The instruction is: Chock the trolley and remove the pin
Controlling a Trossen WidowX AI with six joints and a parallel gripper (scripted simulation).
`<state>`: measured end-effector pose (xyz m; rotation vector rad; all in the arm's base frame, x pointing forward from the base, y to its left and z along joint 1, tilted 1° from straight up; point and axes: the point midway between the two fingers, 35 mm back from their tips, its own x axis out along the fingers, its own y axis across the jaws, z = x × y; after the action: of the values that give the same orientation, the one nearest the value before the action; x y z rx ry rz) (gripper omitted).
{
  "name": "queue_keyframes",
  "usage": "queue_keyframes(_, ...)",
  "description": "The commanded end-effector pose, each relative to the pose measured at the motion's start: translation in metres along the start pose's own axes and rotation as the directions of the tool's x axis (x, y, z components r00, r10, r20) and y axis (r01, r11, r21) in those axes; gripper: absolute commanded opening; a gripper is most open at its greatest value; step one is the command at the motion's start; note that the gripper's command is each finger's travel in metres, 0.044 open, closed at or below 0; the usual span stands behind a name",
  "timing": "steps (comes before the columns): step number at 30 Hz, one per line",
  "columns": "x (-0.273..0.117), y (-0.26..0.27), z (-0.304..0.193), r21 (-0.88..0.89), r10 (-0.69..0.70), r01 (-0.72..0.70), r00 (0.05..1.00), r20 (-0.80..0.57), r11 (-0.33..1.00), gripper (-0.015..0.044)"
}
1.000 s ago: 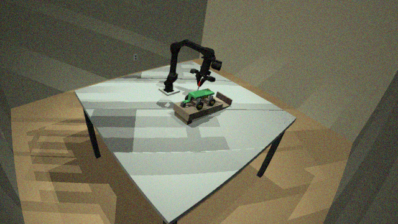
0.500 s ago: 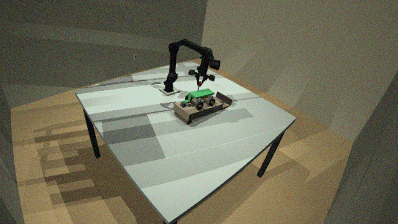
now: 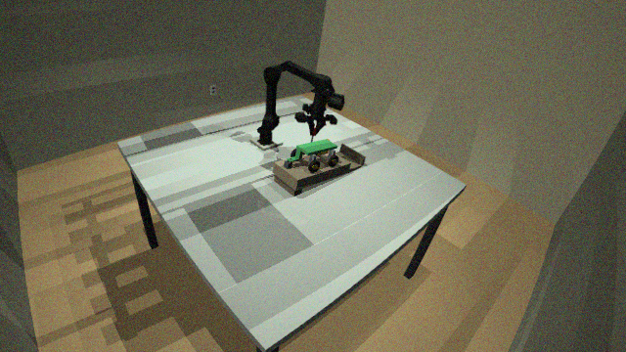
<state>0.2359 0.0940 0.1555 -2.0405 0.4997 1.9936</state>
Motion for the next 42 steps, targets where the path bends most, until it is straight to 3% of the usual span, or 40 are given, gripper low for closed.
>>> queue_keyframes(1,-0.001,0.001,0.000,-0.138,-0.028,0.029,1.000,0.012,0.990,0.0000)
queue_keyframes(11,-0.002,0.002,-0.002,-0.411,-0.072,0.080,0.997,0.035,0.908,0.0000)
queue_keyframes(32,0.019,0.006,0.010,-0.465,-0.080,0.094,0.996,0.048,0.880,0.0000)
queue_keyframes(42,0.044,-0.004,0.014,-0.452,-0.220,0.252,0.968,0.123,0.856,0.0000)
